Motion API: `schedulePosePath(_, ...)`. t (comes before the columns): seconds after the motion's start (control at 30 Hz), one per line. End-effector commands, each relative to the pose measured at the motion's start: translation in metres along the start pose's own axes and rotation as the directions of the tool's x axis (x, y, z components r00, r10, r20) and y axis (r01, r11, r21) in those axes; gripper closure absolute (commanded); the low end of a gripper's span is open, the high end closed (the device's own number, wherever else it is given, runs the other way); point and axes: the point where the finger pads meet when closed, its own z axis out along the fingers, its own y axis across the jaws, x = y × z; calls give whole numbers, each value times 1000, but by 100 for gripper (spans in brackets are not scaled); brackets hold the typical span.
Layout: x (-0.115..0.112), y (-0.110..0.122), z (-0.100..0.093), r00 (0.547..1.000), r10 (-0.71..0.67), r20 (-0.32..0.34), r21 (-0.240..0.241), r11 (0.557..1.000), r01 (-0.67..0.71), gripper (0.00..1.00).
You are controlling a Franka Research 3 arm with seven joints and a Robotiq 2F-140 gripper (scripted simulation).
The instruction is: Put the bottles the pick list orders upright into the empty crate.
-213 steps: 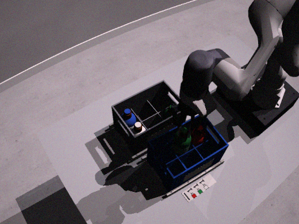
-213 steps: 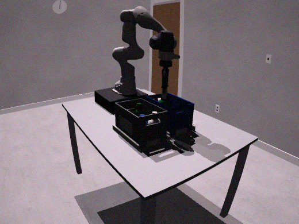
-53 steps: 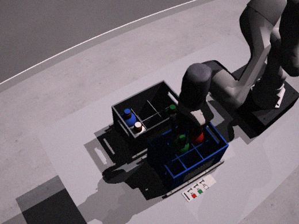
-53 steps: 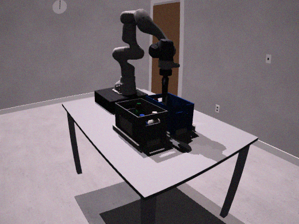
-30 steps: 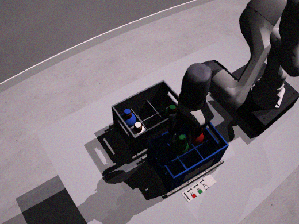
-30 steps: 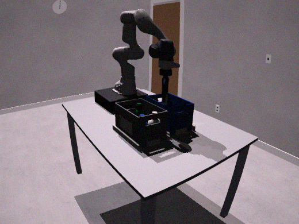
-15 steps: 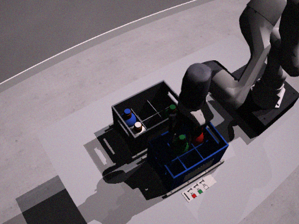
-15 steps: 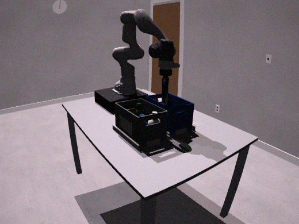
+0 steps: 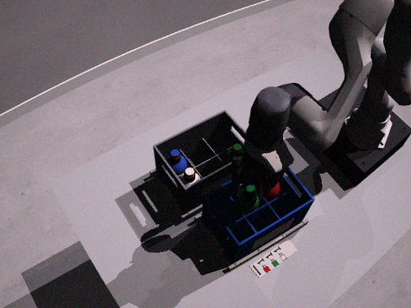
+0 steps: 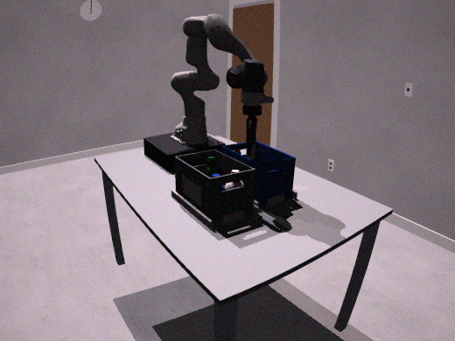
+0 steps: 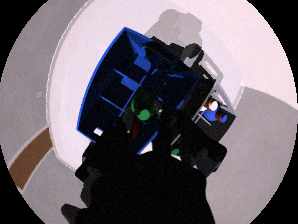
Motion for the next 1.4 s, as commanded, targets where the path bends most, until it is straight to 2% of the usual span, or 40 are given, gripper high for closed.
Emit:
schedulePosePath(0.0,-1,2,1,1000,5,0,-2,1000,-5,62)
schedulePosePath(0.7,-1,2,1,1000,5,0,-2,1000,-5,62)
schedulePosePath(1.37,-1,2,-47,1000,5,0,-2,1000,-5,62)
